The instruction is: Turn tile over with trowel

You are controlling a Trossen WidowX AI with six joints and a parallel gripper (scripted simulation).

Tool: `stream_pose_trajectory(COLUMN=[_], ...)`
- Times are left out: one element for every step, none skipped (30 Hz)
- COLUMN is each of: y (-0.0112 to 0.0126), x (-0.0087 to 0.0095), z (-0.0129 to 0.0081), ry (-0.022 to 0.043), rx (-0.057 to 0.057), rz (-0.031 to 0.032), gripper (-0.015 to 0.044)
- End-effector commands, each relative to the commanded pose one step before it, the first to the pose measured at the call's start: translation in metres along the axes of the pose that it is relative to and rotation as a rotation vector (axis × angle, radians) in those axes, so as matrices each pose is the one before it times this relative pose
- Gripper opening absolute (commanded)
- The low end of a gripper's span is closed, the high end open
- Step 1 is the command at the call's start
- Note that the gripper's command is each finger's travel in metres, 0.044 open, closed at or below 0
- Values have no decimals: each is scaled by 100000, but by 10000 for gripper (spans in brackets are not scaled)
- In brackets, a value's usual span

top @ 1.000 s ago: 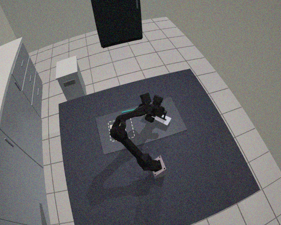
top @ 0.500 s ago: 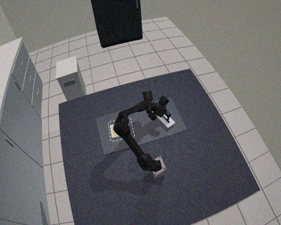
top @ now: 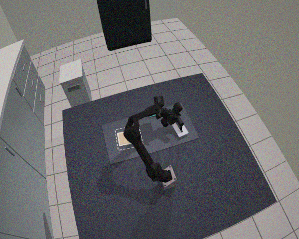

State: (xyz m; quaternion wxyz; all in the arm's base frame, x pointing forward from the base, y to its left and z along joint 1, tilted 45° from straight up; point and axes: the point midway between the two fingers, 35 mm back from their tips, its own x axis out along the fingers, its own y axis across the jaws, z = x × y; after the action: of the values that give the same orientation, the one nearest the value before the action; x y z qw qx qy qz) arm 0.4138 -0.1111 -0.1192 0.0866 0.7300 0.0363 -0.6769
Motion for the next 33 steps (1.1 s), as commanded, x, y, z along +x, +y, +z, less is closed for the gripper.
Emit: stream_pose_trajectory(y=[428,-98,-121,-122,-122,-122,-122,-122,-122,-122,-123,-123,-123,-123,-123,-123,-123,-123,-123,-123,-123,-123,-98,-59,-20,0,0,0,0,0,0,0,0], x=[-55,86,107,107,107,106,106,106,106,106,106,106,106,106,105,105,105,105,105,105,105,104,83,50,17,0,0,0,0,0,0,0,0], z=[-304,-12,-15,-14,-13,-13,-12,-11,-11,-10,-9,-9,-8,-8,-7,-6,-6,-5,-4,-4,-3,-2,-1,-1,0,0,0,0,0,0,0,0,0], ry=[-112,5,6,6,6,6,5,5,5,5,5,5,4,4,4,4,4,4,4,3,3,3,2,1,0,0,0,0,0,0,0,0,0], rx=[1055,4,5,5,5,5,5,5,5,5,5,5,5,5,5,5,5,5,5,5,5,5,4,2,1,0,0,0,0,0,0,0,0], rz=[1922,-22,-27,-27,-27,-27,-27,-27,-27,-27,-27,-27,-27,-27,-27,-27,-27,-27,-27,-27,-27,-27,-21,-13,-4,0,0,0,0,0,0,0,0], gripper=[0,0,0,0,0,0,0,0,0,0,0,0,0,0,0,0,0,0,0,0,0,0,0,0,0,26,53,79,105,131,157,184,210])
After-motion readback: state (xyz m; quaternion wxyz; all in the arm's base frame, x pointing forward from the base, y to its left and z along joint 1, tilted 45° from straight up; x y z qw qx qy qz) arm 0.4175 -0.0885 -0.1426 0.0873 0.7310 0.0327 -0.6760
